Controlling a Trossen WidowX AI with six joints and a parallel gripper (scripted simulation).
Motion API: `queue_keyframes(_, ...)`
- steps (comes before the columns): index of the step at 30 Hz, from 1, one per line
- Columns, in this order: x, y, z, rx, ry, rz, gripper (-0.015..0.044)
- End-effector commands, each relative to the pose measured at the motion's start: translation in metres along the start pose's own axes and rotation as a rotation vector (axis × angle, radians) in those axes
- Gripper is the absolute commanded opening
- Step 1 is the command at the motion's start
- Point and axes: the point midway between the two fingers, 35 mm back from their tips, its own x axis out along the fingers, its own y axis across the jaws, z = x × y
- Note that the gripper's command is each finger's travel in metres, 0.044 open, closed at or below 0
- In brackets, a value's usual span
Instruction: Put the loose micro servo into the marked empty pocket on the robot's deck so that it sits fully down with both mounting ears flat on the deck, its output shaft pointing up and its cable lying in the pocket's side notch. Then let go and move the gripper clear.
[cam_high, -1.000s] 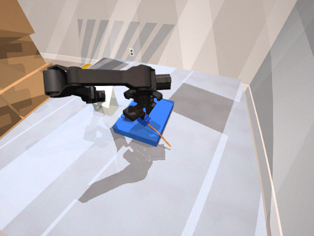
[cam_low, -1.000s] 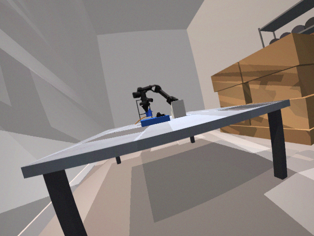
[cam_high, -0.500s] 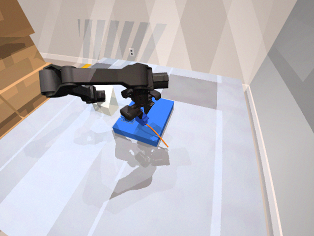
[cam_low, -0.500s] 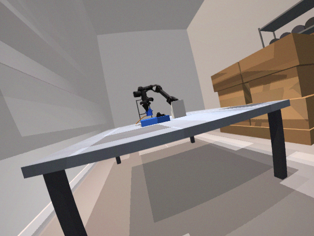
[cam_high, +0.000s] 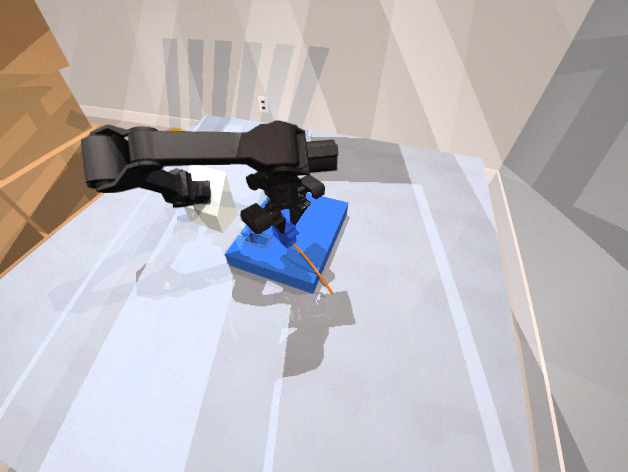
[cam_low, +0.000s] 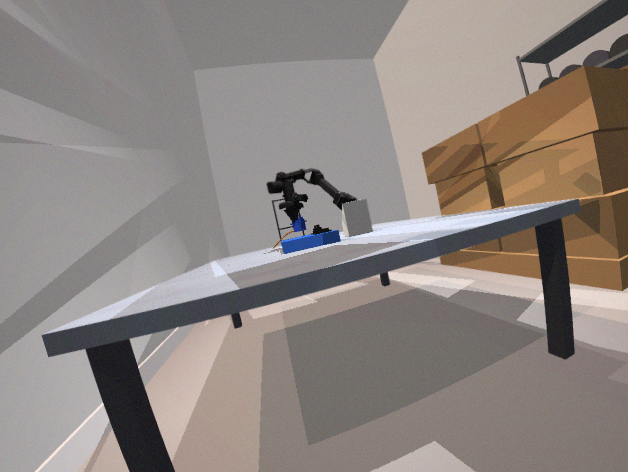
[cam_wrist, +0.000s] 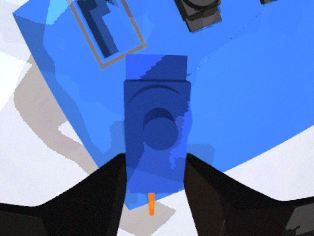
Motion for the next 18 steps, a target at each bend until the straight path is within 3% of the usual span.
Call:
queue_keyframes(1, -0.0004, -0.0014, 0.0011, 0.11, -0.001, -0.003, 0.0)
queue_keyframes(18, -0.0004, -0.0014, 0.0011, 0.696, -0.001, -0.003, 0.0)
